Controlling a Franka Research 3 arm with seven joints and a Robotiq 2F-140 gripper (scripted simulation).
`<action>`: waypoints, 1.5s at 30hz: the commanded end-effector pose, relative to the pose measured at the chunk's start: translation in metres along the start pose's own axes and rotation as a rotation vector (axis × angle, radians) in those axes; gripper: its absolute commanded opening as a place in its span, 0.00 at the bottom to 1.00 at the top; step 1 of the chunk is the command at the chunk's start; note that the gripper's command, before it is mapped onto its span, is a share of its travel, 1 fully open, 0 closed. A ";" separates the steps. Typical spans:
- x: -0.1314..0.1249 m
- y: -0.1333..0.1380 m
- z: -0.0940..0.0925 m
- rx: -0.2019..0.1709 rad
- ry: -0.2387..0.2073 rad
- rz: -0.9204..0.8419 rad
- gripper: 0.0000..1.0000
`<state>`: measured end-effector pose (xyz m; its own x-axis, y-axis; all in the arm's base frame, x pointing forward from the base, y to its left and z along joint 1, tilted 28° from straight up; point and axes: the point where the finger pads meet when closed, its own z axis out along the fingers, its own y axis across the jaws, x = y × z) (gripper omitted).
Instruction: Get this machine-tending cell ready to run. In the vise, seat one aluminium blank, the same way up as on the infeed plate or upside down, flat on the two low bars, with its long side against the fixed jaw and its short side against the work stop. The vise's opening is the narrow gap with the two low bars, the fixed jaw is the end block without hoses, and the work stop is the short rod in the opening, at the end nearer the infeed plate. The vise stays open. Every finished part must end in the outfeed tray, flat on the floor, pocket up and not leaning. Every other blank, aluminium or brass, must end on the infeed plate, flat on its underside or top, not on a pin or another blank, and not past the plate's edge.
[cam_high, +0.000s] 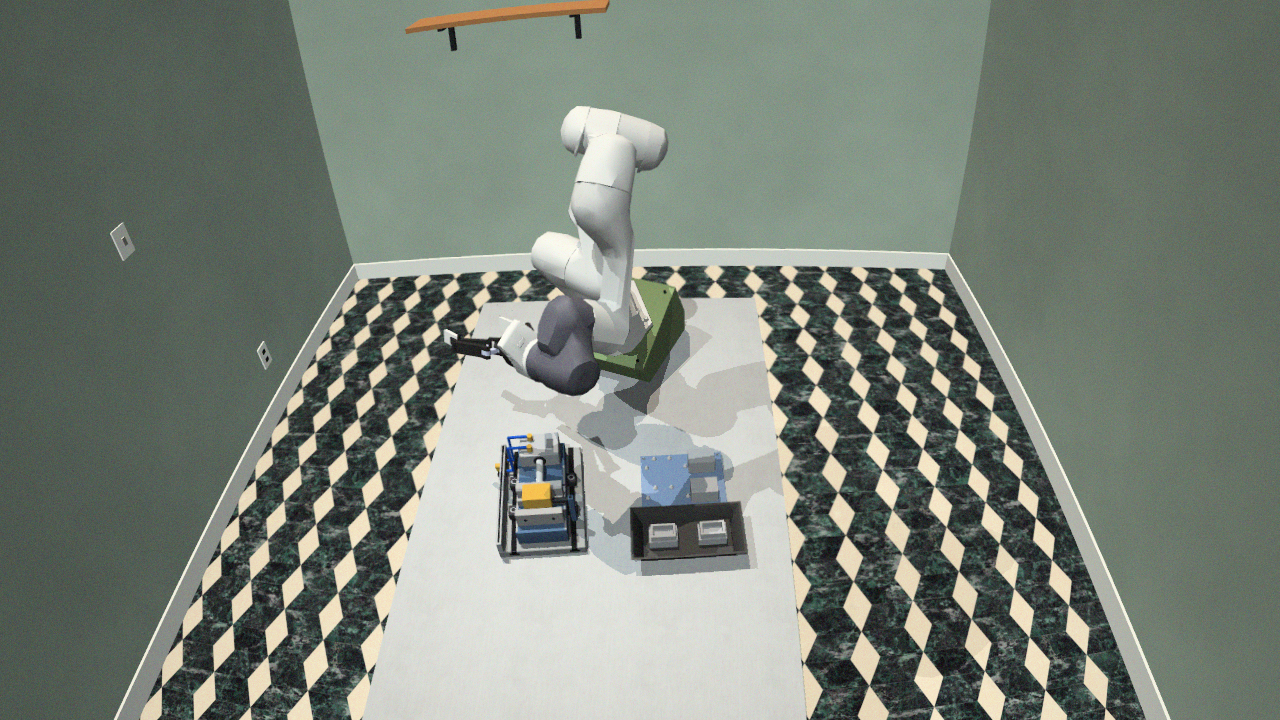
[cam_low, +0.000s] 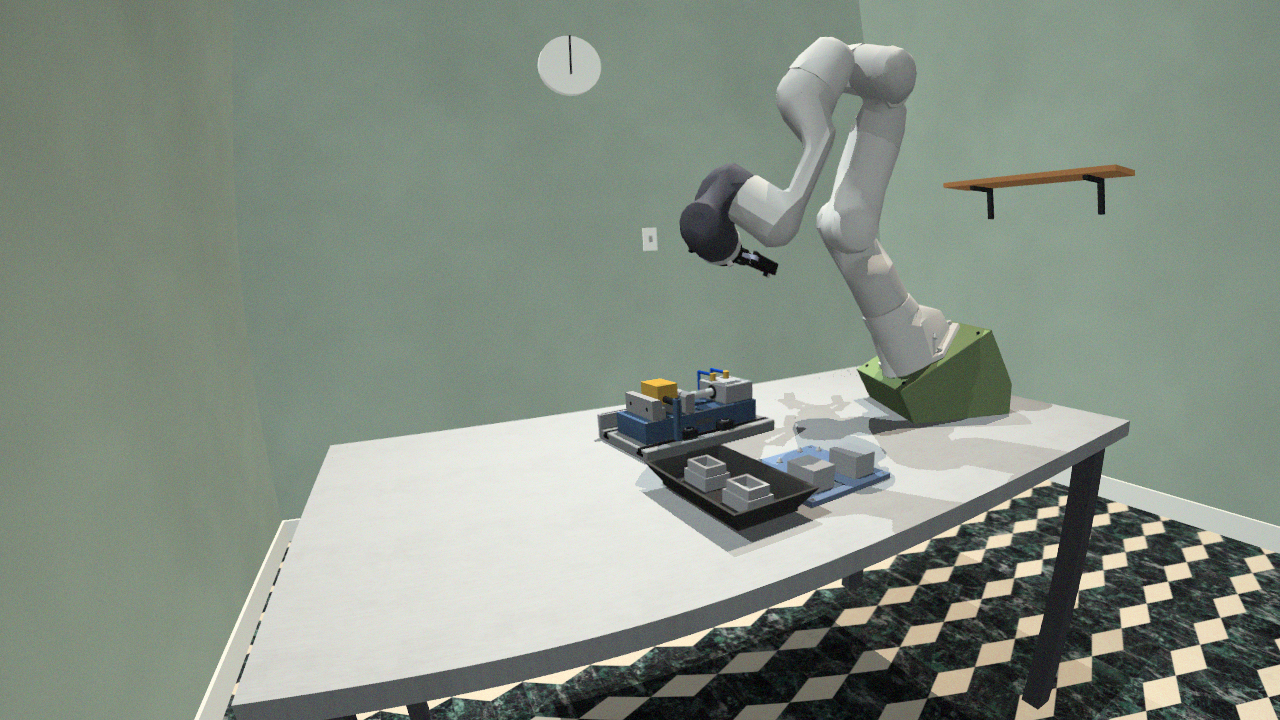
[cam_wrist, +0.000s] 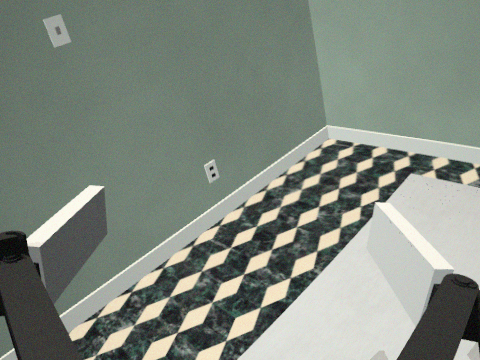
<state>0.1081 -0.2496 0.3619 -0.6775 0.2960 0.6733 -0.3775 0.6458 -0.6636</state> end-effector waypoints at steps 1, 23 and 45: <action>0.000 0.000 0.000 0.000 0.000 0.000 1.00; -0.052 0.018 -0.043 -0.029 -0.188 0.059 1.00; -0.152 0.081 -0.200 -0.193 -0.663 0.202 1.00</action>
<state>0.2800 -0.1223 0.2820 -0.9585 -0.0358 0.2828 -0.2174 0.7335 -0.6440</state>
